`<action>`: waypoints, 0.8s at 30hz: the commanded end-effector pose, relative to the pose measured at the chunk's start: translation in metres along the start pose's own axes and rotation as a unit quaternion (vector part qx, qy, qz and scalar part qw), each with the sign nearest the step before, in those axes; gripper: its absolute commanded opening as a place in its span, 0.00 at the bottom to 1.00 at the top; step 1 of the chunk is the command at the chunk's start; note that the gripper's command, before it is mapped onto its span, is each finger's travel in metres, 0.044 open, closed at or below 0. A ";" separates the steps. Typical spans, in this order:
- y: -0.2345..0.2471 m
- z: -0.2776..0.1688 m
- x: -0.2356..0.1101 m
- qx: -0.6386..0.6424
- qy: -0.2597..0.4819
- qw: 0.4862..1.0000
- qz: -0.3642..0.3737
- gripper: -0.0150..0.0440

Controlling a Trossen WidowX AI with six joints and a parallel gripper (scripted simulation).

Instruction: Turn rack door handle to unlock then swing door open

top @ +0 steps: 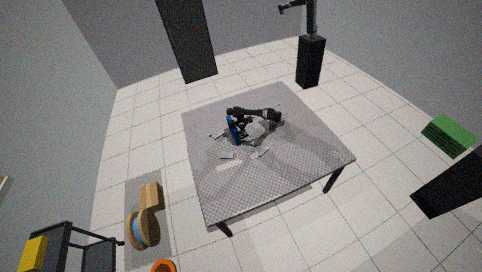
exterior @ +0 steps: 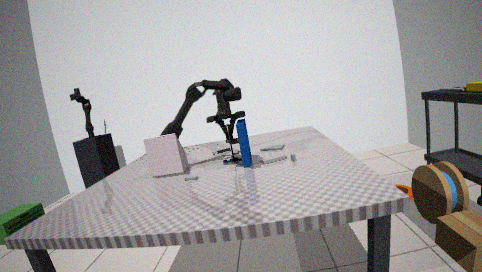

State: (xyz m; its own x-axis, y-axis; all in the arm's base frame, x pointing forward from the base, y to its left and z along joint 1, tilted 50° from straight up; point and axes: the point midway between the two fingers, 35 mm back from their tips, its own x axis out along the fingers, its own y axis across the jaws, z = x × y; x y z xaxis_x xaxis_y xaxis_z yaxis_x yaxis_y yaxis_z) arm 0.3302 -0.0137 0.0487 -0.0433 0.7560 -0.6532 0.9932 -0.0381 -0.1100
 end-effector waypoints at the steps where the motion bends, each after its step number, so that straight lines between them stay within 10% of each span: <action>1: 0.000 0.000 0.000 0.002 0.001 1.000 0.000 0.47; 24: -0.003 0.002 0.000 -0.042 0.001 0.999 0.000 0.30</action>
State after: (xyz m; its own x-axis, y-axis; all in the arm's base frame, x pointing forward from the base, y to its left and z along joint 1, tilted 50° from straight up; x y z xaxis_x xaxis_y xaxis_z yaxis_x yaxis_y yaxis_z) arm 0.3299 -0.0137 0.0486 -0.0439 0.7562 -0.6528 0.9962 -0.0158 -0.0854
